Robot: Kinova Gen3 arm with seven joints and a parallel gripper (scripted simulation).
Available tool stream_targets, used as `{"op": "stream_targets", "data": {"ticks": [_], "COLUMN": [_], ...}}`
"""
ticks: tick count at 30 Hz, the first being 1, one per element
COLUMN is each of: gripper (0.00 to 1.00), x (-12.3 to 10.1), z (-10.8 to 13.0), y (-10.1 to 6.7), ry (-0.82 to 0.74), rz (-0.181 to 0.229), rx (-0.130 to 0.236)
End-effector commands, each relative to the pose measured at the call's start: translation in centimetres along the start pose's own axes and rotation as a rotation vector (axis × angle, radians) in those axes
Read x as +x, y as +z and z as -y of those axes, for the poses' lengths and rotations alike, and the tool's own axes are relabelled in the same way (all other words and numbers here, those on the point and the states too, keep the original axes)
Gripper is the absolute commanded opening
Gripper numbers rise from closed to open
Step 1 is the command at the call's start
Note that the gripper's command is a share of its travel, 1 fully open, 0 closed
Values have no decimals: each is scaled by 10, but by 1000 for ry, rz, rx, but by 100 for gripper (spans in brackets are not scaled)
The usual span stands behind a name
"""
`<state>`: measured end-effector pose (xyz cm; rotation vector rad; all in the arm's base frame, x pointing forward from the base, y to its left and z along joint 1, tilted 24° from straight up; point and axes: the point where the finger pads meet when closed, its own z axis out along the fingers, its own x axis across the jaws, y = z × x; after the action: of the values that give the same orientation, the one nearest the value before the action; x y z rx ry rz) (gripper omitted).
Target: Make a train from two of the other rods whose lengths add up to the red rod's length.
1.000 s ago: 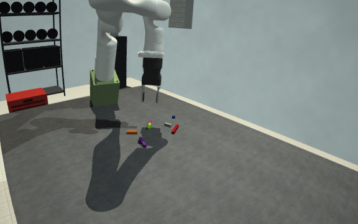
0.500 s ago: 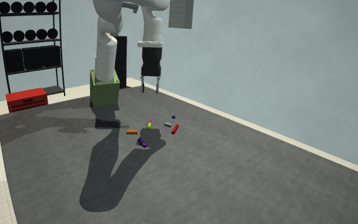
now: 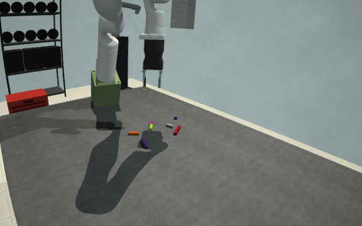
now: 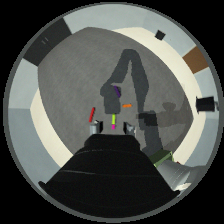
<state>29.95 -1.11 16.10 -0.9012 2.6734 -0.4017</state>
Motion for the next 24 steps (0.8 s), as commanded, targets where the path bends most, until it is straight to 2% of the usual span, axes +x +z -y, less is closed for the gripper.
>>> {"op": "stream_targets", "data": {"ticks": [1, 24], "gripper": [100, 100], "x": [-1, -1], "z": [1, 1], "y": [-3, -8], "ry": [4, 4], "rz": [2, 2], "rx": [4, 4]}}
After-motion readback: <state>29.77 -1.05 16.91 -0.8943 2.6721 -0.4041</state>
